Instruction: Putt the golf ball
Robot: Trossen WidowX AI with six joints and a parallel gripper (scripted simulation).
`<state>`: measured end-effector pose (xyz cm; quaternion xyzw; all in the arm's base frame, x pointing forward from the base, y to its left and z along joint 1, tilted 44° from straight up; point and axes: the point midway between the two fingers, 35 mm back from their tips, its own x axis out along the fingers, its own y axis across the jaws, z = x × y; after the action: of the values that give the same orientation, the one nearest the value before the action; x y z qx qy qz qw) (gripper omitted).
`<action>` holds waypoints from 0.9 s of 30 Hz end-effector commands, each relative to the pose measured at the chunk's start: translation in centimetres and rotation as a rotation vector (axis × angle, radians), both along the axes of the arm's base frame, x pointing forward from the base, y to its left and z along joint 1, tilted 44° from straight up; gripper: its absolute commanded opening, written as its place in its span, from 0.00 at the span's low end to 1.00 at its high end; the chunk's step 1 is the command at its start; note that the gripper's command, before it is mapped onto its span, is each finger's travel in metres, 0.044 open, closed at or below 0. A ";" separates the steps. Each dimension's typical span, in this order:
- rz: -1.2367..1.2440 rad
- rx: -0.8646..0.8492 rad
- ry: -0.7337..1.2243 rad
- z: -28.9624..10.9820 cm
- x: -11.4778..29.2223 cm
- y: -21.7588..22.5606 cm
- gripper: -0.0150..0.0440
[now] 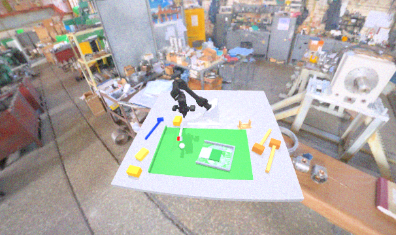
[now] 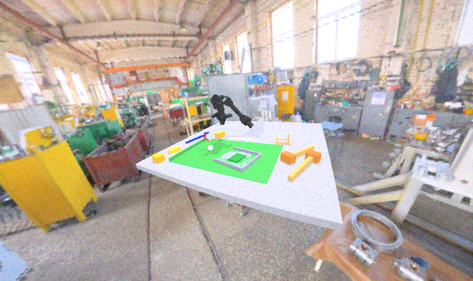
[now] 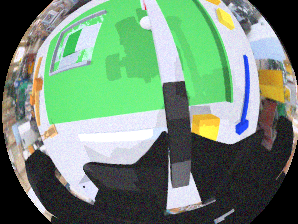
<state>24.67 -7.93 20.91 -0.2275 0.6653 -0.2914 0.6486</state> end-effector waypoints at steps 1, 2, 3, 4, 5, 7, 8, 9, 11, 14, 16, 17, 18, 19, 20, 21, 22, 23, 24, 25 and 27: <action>-0.026 -0.014 -0.025 0.5 -0.5 -0.4 0.25; -0.026 -0.014 -0.025 0.5 -0.5 -0.4 0.25; -0.026 -0.014 -0.025 0.5 -0.5 -0.4 0.25; -0.029 -0.014 -0.027 0.4 -0.5 -0.5 0.25; -0.035 -0.015 -0.030 0.3 -0.5 -0.6 0.25; -0.053 -0.017 -0.042 0.0 -0.5 -0.9 0.25; -0.066 -0.019 -0.051 -0.3 -0.5 -1.1 0.25; -0.082 -0.021 -0.061 -0.6 -0.5 -1.4 0.25; -0.117 -0.026 -0.085 -1.2 -0.6 -2.0 0.25; -0.169 -0.035 -0.119 -2.2 -0.7 -2.9 0.25; -0.181 -0.037 -0.126 -2.4 -0.8 -3.1 0.25; -0.181 -0.037 -0.126 -2.4 -0.8 -3.1 0.25; -0.181 -0.037 -0.126 -2.4 -0.8 -3.2 0.25; -0.181 -0.037 -0.126 -2.4 -0.8 -3.2 0.25; -0.181 -0.037 -0.126 -2.5 -0.8 -3.2 0.25; -0.181 -0.037 -0.127 -2.6 -0.8 -3.3 0.25; -0.181 -0.037 -0.127 -2.6 -0.8 -3.4 0.25; -0.181 -0.036 -0.127 -2.7 -0.8 -3.5 0.25; -0.181 -0.036 -0.127 -2.9 -0.8 -3.6 0.25; -0.181 -0.036 -0.127 -3.0 -0.8 -3.7 0.25; -0.181 -0.036 -0.127 -3.2 -0.9 -3.9 0.25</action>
<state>23.99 -11.44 17.95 -0.1576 0.6373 -0.3728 0.6558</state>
